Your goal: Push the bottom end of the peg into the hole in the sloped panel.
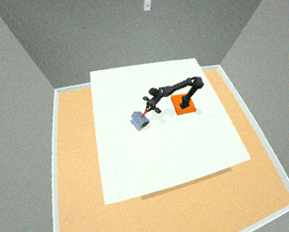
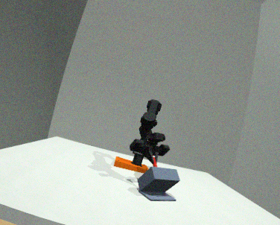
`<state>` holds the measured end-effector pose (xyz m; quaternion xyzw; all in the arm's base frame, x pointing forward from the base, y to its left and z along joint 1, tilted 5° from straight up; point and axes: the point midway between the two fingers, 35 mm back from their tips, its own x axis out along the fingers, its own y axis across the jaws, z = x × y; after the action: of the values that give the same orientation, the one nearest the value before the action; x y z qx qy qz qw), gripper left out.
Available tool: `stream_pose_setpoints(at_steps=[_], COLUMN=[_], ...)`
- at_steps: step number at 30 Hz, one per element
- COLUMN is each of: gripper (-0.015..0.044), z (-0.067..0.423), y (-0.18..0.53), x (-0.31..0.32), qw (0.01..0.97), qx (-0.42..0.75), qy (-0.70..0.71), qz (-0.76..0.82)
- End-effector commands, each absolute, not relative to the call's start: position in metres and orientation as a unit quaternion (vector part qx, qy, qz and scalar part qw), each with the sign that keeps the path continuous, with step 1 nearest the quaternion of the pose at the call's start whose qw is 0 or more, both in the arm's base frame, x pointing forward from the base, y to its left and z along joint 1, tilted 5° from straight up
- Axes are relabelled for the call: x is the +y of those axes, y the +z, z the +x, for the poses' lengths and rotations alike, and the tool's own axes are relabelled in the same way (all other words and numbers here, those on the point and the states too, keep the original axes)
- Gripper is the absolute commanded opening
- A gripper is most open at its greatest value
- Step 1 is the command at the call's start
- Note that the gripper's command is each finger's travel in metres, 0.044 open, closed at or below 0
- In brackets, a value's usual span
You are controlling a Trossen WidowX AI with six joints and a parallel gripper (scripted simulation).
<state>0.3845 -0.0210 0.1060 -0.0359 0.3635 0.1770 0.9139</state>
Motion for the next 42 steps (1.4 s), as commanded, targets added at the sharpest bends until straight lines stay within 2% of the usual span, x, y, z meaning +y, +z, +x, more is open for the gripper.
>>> stream_pose_setpoints(at_steps=[1,42], gripper=[0.0,0.0], z=[0.384,0.389], y=[0.106,0.096], x=[-0.021,-0.019], qw=[0.914,0.914], qx=[0.364,0.364], qy=[0.177,0.177], qz=[-0.036,-0.036])
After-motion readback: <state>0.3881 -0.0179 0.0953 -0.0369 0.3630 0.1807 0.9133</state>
